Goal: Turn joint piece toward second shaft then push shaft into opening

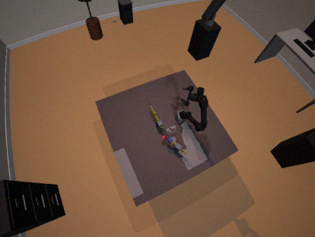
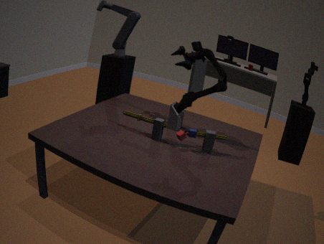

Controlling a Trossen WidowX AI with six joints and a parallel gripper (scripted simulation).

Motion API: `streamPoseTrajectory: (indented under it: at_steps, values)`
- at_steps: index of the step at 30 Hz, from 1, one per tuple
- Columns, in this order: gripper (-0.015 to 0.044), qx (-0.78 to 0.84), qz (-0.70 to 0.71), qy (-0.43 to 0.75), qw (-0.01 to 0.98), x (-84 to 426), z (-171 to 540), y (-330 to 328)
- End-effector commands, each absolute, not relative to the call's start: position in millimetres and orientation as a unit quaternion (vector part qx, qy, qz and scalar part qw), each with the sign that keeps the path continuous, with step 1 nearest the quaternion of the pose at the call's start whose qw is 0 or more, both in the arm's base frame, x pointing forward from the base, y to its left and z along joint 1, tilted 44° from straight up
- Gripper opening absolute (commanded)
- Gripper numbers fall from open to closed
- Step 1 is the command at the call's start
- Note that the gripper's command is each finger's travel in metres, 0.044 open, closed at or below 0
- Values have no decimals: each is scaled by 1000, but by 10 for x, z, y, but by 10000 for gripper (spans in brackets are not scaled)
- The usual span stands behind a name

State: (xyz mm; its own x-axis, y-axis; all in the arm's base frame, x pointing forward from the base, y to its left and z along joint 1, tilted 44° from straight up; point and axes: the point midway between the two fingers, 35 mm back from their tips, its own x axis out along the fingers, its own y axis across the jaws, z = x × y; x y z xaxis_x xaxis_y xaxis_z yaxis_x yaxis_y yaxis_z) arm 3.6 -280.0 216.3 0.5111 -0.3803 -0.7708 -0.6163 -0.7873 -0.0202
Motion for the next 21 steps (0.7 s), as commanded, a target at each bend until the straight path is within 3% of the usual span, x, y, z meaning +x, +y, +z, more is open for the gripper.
streamPoseTrajectory:
  at_steps: [1,21]
  values:
    - [440,-871,410,250,109,186,2147,-2832]
    - [440,-898,428,19,-100,1045,2056,-2795]
